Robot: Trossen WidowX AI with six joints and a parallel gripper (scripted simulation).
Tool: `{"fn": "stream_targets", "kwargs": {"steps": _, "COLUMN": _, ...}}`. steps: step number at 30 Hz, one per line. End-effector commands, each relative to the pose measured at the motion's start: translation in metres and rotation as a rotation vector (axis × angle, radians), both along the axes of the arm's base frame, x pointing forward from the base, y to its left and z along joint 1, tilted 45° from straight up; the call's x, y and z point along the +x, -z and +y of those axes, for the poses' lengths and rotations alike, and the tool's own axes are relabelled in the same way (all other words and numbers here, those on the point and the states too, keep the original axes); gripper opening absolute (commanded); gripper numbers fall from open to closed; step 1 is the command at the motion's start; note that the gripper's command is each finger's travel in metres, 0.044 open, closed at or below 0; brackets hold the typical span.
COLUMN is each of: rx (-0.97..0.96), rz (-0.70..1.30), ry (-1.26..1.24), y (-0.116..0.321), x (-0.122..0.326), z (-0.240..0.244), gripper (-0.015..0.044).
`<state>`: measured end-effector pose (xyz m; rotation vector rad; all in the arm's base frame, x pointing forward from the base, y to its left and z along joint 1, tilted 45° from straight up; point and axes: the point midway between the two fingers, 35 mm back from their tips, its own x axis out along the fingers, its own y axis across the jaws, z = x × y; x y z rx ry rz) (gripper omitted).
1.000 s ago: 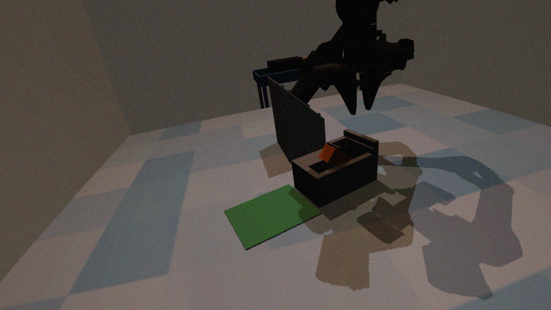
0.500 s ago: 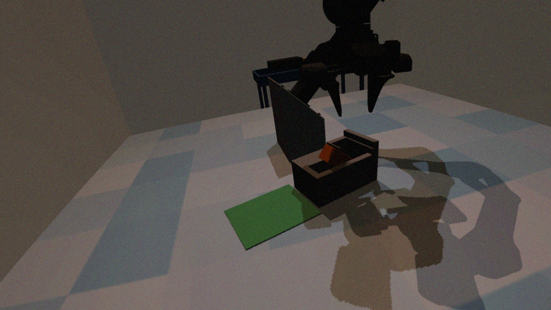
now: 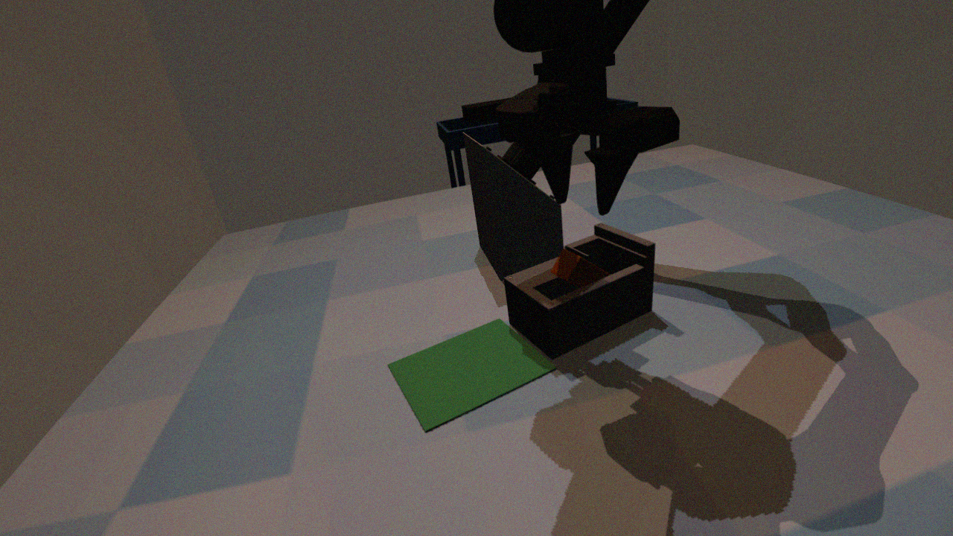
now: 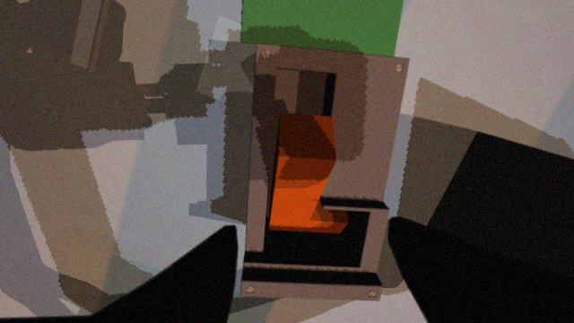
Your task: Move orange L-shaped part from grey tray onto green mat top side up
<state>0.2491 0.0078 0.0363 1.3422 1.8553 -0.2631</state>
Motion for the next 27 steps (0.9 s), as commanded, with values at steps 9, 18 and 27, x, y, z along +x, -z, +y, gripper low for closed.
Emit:
{"fn": "stream_targets", "kwargs": {"steps": 9, "rx": -0.017, "rz": 0.081, "ry": 0.077, "y": 0.024, "x": 0.000, "z": 0.015, "gripper": 0.0280}}
{"fn": "stream_targets", "kwargs": {"steps": 18, "rx": -0.017, "rz": 0.081, "ry": 0.077, "y": 0.032, "x": -0.001, "z": 0.022, "gripper": 0.0280}}
{"fn": "stream_targets", "kwargs": {"steps": 27, "rx": -0.017, "rz": 0.080, "ry": 0.077, "y": 0.042, "x": -0.002, "z": 0.033, "gripper": 0.0280}}
